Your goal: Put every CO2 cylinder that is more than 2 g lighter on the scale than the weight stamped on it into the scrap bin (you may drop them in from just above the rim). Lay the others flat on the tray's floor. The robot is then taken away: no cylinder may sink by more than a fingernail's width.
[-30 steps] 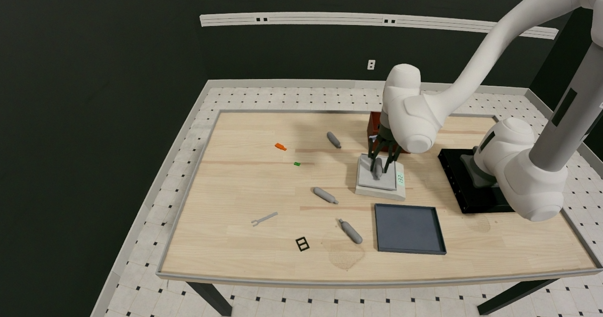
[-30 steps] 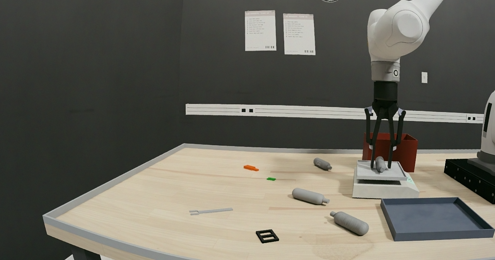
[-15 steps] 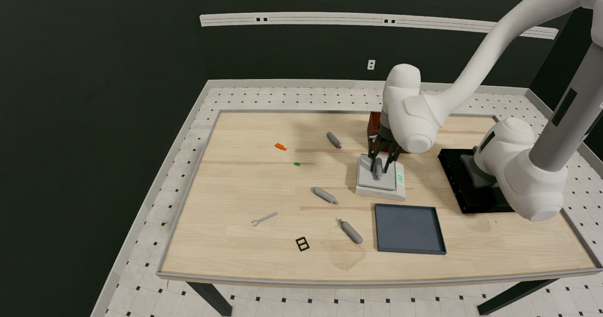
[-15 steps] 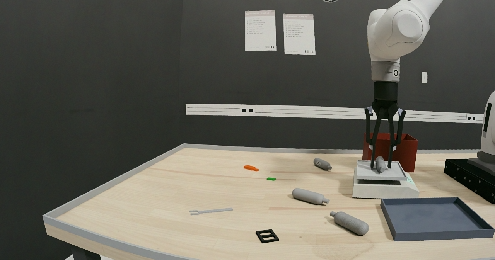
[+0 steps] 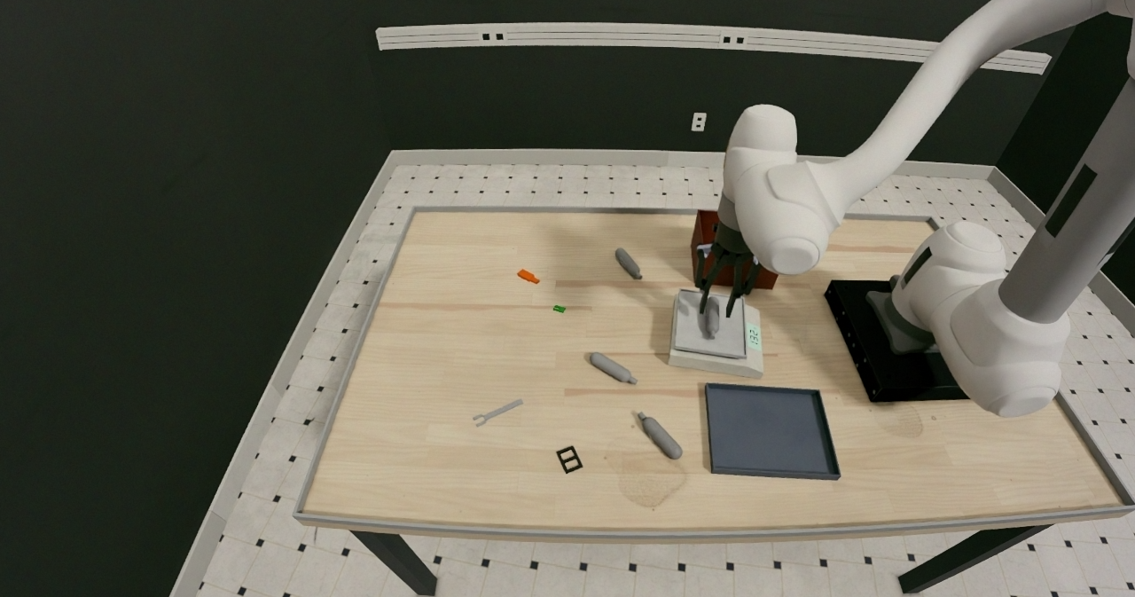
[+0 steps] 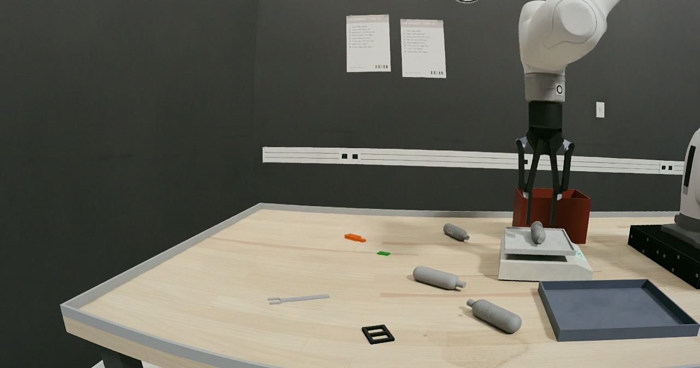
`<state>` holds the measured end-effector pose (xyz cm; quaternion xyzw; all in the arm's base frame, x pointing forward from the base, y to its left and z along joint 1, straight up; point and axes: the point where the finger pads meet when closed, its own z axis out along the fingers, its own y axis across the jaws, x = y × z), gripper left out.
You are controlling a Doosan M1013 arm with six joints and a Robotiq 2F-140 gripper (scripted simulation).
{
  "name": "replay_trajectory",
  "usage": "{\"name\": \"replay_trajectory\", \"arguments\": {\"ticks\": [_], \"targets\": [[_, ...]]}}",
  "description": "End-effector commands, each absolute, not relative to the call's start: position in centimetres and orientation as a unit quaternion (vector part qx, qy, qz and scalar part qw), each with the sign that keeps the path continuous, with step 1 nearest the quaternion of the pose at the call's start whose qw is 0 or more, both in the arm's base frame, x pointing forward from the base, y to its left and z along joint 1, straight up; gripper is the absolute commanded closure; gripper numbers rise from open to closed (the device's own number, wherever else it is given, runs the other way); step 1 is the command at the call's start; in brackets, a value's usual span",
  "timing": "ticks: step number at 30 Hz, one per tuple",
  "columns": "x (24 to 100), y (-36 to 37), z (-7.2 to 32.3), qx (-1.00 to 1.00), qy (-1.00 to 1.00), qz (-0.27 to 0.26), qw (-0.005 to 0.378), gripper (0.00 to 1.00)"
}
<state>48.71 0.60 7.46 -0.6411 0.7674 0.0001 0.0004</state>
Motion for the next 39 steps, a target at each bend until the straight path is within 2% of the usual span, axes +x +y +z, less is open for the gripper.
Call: {"name": "replay_trajectory", "arguments": {"ticks": [1,10,22,31,39], "targets": [[48.8,0.6,9.7,-0.641,0.768,0.000,0.001,0.61],[48.8,0.6,14.7,-0.641,0.767,0.000,0.001,0.61],[48.5,0.6,15.6,-0.655,0.756,0.000,0.001,0.61],[45.9,1.2,18.0,-0.787,0.617,-0.001,0.001,0.61],[40.9,2.2,21.8,-0.908,0.419,-0.007,-0.007,0.61]]}}
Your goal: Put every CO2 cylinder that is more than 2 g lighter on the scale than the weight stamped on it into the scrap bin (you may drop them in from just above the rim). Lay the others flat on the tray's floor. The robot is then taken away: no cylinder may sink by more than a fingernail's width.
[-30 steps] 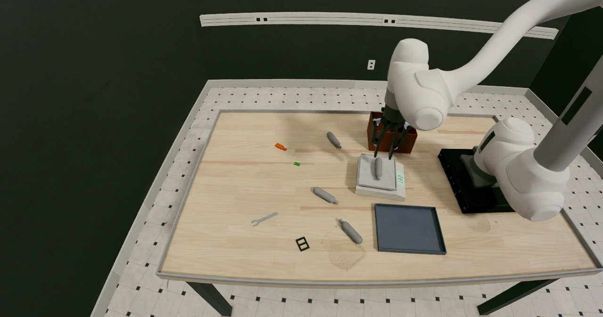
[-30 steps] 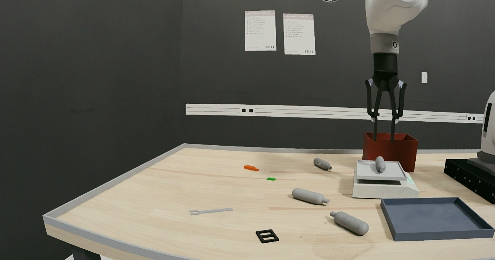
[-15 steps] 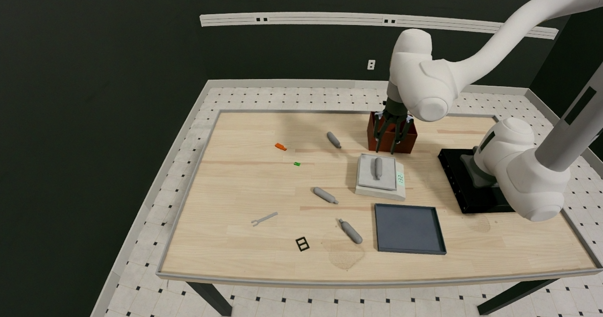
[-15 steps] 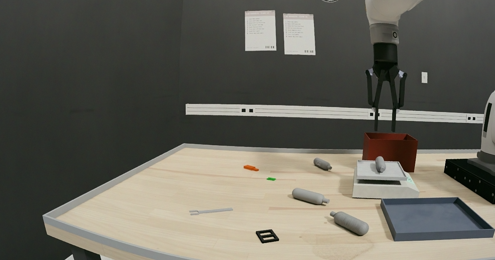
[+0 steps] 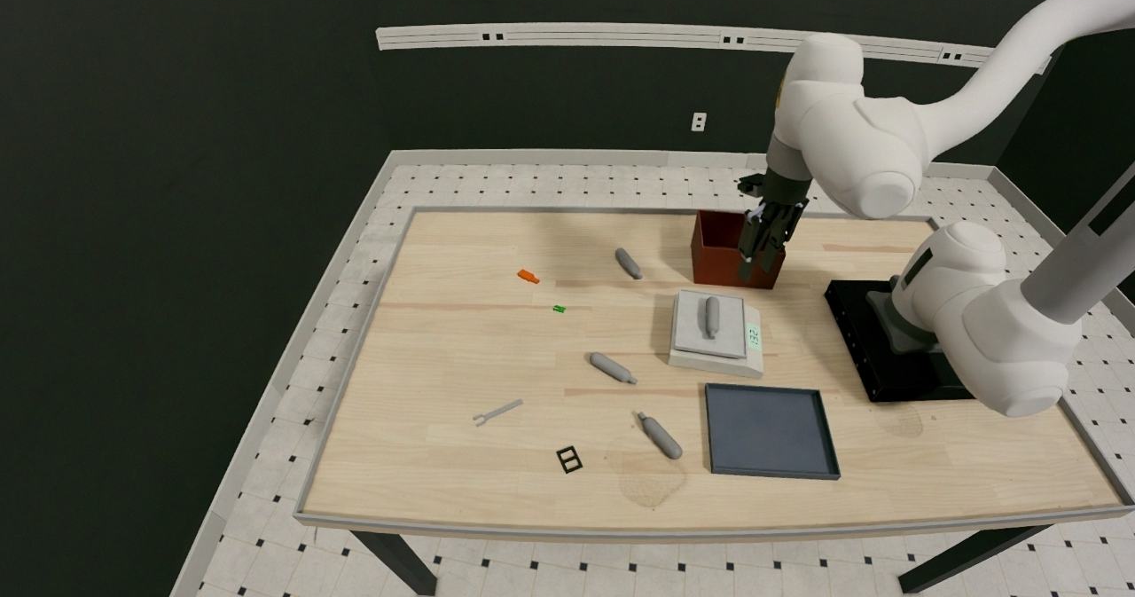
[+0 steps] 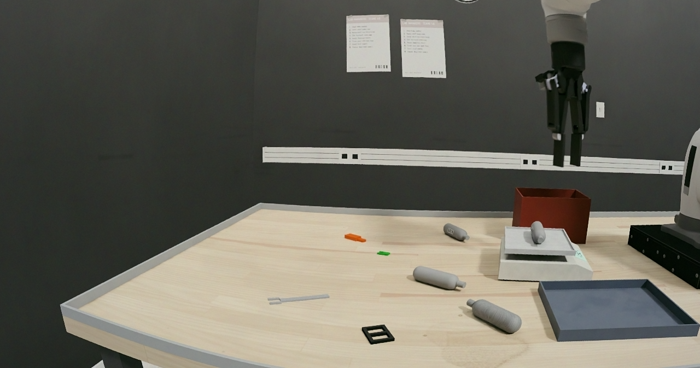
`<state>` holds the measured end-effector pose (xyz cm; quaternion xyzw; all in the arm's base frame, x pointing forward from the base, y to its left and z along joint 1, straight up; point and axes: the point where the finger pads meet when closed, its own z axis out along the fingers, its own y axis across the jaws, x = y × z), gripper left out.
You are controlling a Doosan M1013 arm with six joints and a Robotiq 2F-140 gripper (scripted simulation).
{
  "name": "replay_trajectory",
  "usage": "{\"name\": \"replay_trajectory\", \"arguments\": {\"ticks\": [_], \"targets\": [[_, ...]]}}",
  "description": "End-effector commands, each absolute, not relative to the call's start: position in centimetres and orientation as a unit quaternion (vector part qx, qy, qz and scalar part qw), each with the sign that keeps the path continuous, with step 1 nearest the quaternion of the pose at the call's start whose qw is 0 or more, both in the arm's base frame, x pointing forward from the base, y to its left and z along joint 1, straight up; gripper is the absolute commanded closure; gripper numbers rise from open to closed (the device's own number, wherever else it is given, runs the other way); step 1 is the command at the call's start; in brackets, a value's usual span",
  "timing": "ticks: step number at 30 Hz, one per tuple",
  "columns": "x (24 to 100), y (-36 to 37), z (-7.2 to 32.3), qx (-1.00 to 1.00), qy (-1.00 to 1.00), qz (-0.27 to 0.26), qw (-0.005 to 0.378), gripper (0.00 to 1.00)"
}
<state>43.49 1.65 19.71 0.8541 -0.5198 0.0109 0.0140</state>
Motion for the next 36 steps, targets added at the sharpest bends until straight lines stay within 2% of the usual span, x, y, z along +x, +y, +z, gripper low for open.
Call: {"name": "replay_trajectory", "arguments": {"ticks": [1,15,36], "targets": [[40.4,2.2,22.2,0.918,-0.396,0.007,0.008,0.61],[38.9,2.5,23.1,0.996,-0.090,0.001,-0.001,0.61],[38.9,2.5,23.1,0.996,-0.090,0.001,-0.001,0.61]]}}
